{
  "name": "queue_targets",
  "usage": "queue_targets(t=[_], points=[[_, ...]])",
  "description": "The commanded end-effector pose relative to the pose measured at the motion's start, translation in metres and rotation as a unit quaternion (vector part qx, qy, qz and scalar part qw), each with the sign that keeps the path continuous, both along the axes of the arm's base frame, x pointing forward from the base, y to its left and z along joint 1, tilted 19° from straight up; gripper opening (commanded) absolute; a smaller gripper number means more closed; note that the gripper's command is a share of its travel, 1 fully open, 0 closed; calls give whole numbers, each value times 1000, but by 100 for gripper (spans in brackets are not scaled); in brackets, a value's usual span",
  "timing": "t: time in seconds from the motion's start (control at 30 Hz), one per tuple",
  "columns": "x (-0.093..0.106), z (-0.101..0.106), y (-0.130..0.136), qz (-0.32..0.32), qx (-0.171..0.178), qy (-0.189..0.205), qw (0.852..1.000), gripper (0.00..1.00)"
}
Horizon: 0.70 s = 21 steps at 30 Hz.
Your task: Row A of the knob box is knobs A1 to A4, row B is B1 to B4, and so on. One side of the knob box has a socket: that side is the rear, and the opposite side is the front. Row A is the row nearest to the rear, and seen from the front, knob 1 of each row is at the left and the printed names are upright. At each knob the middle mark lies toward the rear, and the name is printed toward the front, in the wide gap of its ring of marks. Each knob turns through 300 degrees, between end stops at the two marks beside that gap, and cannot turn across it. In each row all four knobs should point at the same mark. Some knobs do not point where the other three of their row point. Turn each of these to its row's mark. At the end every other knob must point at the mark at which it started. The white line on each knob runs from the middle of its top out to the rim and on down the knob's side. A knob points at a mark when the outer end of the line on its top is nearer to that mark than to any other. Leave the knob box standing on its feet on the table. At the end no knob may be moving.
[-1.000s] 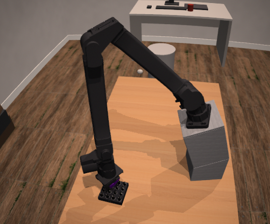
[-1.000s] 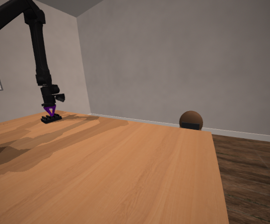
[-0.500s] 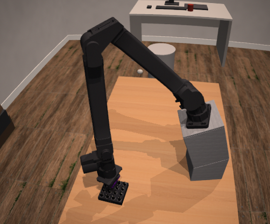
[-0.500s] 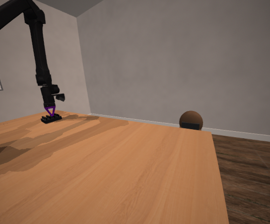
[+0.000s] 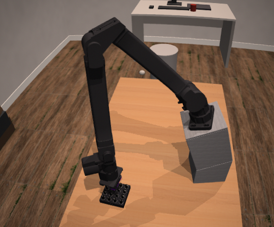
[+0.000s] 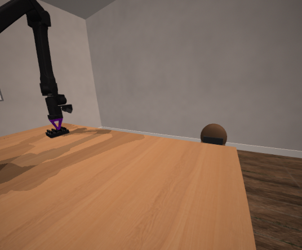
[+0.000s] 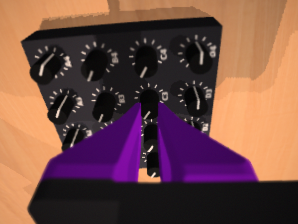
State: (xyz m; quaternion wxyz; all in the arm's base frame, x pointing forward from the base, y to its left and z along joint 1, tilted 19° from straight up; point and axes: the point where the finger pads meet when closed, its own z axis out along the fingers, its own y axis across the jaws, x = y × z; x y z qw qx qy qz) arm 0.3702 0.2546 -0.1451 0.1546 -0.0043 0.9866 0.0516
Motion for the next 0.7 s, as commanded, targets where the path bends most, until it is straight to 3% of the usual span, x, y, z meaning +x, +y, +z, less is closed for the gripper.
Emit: queue_targets(t=[0.0,0.67], points=[[8,-1,8,24,1,-8,1000,8],[8,-1,8,34,-2,-9,999,8]])
